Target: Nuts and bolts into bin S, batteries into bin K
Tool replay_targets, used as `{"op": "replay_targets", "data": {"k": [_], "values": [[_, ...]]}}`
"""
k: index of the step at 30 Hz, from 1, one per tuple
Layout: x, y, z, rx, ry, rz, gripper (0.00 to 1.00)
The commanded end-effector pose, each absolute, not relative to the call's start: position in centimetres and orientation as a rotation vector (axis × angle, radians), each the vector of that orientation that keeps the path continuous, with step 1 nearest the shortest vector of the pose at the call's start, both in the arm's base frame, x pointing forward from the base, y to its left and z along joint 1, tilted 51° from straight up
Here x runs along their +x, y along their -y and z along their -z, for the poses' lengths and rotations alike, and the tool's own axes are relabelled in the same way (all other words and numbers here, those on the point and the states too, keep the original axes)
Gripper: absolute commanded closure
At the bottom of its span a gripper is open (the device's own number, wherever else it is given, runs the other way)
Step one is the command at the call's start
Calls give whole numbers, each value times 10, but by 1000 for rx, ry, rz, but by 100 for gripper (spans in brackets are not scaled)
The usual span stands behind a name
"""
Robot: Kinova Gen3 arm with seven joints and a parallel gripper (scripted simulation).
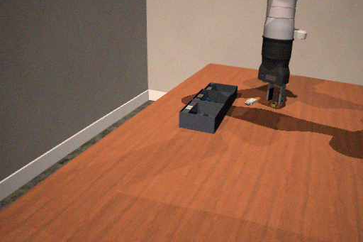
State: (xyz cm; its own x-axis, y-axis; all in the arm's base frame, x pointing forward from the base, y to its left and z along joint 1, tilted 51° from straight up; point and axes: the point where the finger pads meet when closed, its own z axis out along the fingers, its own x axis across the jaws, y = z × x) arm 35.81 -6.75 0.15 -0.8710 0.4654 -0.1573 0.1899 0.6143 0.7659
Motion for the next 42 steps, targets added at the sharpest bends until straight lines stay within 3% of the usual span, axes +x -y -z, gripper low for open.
{"op": "replay_targets", "data": {"k": [1,25,26,42], "values": [[358,68,-2,527,-2500,-1127,36],[365,61,6,527,-2500,-1127,36],[365,61,6,527,-2500,-1127,66],[365,61,6,528,-2500,-1127,66]]}}
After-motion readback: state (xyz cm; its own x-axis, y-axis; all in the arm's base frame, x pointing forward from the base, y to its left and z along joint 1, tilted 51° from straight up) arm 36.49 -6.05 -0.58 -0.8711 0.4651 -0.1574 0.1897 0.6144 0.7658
